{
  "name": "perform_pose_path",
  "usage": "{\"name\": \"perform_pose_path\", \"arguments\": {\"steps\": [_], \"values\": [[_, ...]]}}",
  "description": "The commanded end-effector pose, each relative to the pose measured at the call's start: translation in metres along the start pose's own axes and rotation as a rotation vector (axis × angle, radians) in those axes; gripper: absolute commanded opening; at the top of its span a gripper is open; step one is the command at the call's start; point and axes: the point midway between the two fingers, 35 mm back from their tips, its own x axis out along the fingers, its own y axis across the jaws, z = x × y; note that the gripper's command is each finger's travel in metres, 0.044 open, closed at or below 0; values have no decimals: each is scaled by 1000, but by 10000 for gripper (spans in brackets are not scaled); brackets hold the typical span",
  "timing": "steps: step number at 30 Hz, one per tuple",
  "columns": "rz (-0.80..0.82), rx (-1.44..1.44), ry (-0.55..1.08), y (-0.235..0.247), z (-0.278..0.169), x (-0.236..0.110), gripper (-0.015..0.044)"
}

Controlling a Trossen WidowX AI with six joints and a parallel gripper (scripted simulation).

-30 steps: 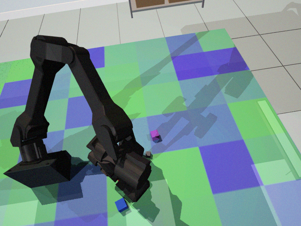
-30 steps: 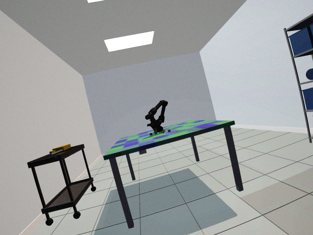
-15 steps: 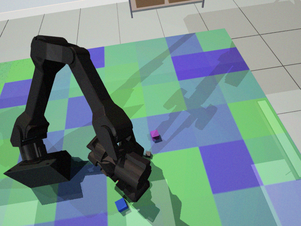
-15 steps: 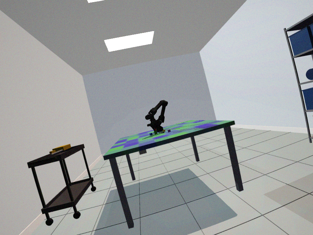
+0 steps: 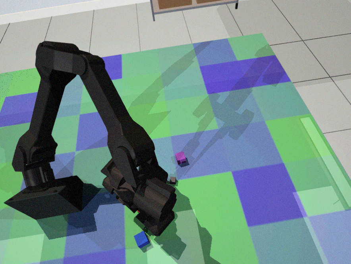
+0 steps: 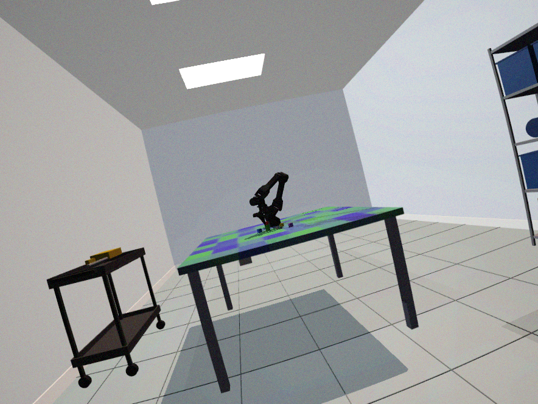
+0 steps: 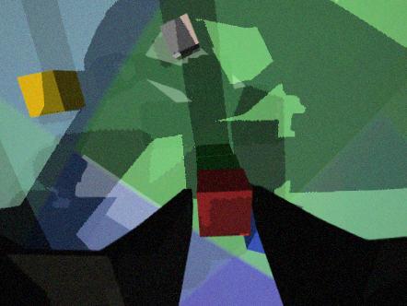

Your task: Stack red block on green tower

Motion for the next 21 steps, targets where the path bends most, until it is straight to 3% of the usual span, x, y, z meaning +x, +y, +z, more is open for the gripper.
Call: {"name": "perform_pose_path", "arguments": {"steps": [1,9,21], "values": [[0,0,0,0,0,0,236],[0,0,0,0,0,0,440],[0,0,0,0,0,0,440]]}}
